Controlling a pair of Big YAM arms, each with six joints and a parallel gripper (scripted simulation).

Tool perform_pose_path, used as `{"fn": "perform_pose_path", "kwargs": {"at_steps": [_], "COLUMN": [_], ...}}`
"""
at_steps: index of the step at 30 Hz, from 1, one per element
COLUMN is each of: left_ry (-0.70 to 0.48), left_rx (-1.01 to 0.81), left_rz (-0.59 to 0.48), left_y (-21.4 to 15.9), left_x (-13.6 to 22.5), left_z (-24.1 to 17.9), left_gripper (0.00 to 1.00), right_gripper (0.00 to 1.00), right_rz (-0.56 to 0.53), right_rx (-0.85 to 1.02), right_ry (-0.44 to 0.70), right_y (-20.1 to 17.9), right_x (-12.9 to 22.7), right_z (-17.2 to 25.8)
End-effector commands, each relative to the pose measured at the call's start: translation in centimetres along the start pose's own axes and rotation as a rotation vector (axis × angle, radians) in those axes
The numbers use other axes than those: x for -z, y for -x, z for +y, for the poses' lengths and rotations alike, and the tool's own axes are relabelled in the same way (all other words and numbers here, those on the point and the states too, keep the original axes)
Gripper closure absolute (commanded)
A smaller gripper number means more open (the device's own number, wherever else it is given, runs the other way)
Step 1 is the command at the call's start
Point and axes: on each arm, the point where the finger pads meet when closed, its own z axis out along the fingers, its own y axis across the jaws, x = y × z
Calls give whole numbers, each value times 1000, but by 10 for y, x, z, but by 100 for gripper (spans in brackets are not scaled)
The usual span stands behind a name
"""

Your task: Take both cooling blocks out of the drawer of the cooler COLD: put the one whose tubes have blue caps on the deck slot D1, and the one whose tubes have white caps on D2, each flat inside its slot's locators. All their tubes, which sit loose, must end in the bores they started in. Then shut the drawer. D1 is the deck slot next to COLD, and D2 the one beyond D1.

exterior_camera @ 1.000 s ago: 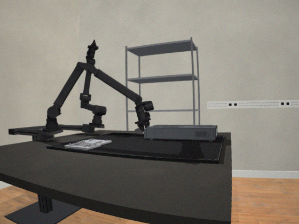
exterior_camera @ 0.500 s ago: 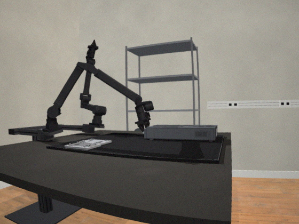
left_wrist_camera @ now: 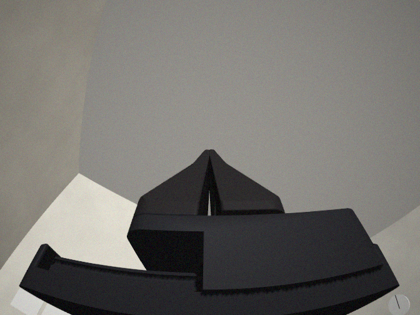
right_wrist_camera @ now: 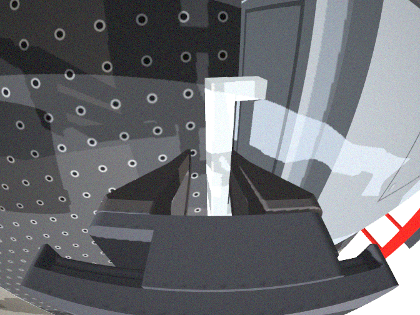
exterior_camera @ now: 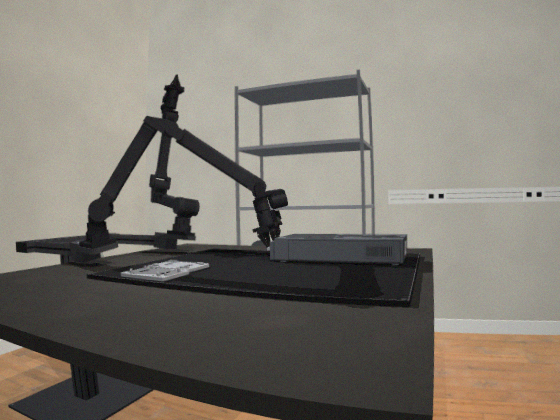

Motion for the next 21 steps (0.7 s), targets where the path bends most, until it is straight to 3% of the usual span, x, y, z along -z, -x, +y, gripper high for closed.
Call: {"fn": "perform_pose_path", "kwargs": {"at_steps": [1, 21], "left_ry": [-1, -1], "left_rx": [-8, -8], "left_rz": [34, 34], "left_y": [-23, -23], "left_x": [-8, -8], "left_z": [-2, -2], "left_gripper": [100, 100], "right_gripper": [72, 72], "right_rz": [-11, -16], "right_rx": [4, 2], "right_ry": [-2, -8], "right_y": [11, 11], "right_x": [6, 11], "right_z": [8, 6]}}
